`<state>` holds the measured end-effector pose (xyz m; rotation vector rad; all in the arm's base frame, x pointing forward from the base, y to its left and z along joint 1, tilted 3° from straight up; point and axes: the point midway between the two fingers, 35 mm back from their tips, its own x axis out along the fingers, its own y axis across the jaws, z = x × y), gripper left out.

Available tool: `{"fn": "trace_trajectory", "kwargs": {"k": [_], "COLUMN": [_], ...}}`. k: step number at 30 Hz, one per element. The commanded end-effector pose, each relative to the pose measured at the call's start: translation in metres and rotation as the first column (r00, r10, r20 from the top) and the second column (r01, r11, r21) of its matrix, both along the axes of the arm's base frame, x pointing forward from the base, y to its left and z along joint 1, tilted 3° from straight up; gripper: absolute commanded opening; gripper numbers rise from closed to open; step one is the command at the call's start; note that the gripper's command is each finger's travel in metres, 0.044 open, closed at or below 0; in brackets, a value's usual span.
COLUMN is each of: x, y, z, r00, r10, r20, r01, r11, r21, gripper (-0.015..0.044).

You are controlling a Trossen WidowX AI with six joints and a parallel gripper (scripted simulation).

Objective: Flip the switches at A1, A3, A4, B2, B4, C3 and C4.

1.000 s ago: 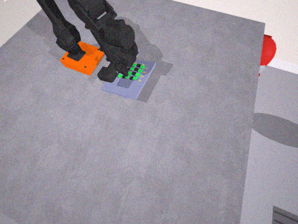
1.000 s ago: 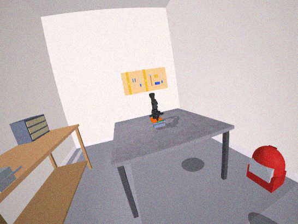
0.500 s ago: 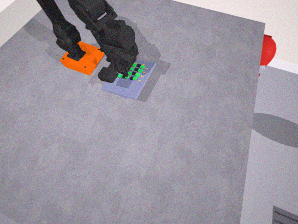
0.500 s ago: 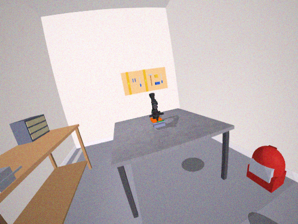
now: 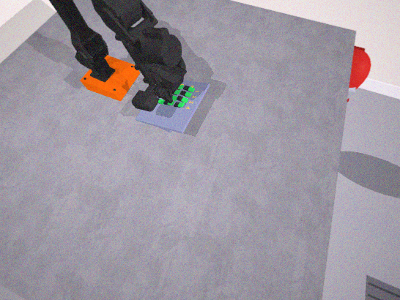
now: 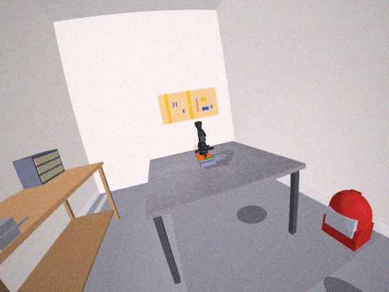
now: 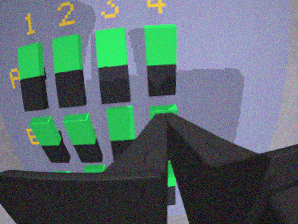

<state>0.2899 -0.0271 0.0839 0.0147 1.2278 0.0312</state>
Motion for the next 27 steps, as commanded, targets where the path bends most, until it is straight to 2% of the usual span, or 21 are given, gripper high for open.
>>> {"fn": "trace_trajectory", "kwargs": {"k": [1, 12, 18, 25, 27], "x": [0.0, 0.0, -0.023, -0.026, -0.038], "y": [0.0, 0.0, -0.002, -0.001, 0.007], "z": [-0.002, -0.003, 0.055, 0.057, 0.053], "r00": [1.0, 1.0, 1.0, 1.0, 1.0], "r10": [-0.004, -0.004, -0.004, -0.005, -0.005], "r20": [-0.003, -0.003, 0.021, 0.021, 0.02], "r01": [0.004, 0.004, 0.004, 0.005, 0.005], "r11": [1.0, 1.0, 1.0, 1.0, 1.0], "r21": [0.0, 0.0, 0.0, 0.0, 0.001], "gripper": [0.0, 0.0, 0.0, 0.0, 0.0]}}
